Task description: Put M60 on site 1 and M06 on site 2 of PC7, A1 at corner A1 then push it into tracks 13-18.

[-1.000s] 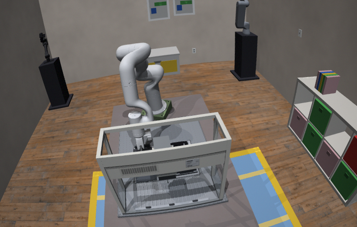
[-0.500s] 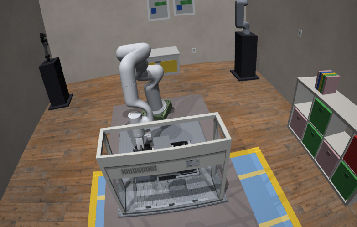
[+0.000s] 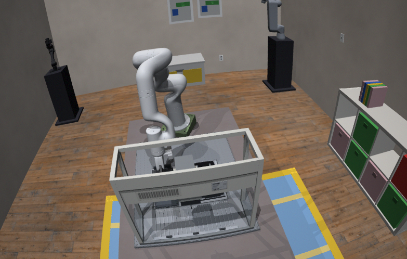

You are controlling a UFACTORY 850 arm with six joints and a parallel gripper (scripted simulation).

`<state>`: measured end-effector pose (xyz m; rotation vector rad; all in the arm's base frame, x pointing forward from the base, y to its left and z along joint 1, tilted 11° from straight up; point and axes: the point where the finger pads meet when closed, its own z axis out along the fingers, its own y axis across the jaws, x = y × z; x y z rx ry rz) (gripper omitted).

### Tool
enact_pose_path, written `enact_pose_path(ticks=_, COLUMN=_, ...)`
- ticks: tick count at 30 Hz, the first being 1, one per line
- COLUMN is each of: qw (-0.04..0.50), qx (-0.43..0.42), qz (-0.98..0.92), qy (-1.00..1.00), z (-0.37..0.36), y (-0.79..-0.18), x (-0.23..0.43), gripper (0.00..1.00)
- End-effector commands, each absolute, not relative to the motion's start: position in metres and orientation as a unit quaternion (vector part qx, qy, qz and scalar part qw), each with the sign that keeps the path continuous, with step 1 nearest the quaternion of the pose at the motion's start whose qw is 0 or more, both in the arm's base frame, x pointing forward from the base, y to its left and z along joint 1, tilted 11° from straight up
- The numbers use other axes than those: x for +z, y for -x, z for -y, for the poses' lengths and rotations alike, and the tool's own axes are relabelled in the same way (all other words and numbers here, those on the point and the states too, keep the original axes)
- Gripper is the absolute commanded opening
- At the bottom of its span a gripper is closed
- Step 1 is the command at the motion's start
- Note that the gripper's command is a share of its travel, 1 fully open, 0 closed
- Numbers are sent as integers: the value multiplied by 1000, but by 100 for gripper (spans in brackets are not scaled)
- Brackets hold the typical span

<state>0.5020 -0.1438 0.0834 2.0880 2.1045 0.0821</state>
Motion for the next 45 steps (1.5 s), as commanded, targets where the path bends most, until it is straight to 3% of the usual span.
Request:
enact_pose_path(ticks=1, qw=88, qx=28, qz=-707, qy=-701, z=143, y=-501, x=93, gripper=100)
enact_pose_path(ticks=45, qw=88, qx=28, qz=-707, qy=-701, z=138, y=-491, x=155, gripper=100)
